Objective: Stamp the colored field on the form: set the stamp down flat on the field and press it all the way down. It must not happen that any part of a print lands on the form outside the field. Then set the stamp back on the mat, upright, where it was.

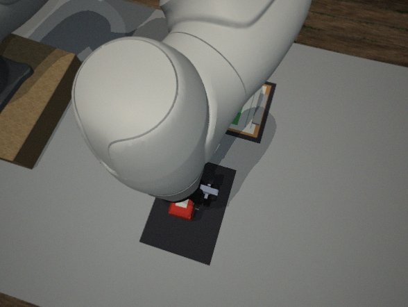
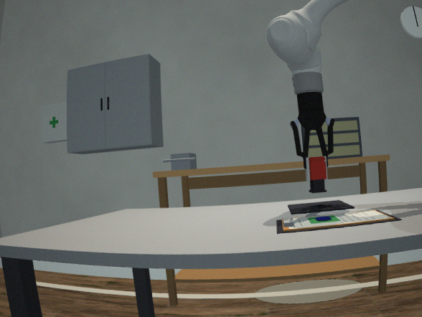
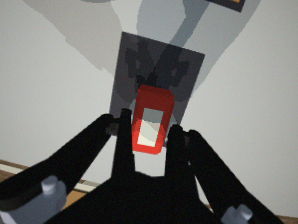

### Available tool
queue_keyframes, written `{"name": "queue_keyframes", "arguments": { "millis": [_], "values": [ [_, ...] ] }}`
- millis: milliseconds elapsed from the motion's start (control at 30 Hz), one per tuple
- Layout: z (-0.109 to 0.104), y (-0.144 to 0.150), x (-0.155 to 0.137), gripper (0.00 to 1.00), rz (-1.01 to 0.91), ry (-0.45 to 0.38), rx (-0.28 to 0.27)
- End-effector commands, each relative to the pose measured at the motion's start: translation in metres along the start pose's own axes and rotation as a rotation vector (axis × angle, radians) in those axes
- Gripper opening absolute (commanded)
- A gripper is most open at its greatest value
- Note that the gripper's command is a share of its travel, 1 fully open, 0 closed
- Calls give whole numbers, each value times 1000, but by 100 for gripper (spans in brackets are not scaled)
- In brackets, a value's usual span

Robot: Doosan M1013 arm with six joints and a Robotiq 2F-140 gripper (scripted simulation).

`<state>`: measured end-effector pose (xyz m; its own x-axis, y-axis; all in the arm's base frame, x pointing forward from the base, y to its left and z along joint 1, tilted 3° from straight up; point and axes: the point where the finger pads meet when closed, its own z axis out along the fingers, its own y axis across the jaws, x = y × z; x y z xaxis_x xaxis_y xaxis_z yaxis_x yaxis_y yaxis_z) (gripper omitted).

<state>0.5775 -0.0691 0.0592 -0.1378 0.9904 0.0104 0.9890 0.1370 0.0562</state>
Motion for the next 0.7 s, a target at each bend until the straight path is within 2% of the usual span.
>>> {"name": "queue_keyframes", "arguments": {
  "millis": [0,433,667],
  "values": [
    [0,0,2,16,0,0,0],
    [1,0,2,16,0,0,0],
    [11,0,2,16,0,0,0]
  ]
}}
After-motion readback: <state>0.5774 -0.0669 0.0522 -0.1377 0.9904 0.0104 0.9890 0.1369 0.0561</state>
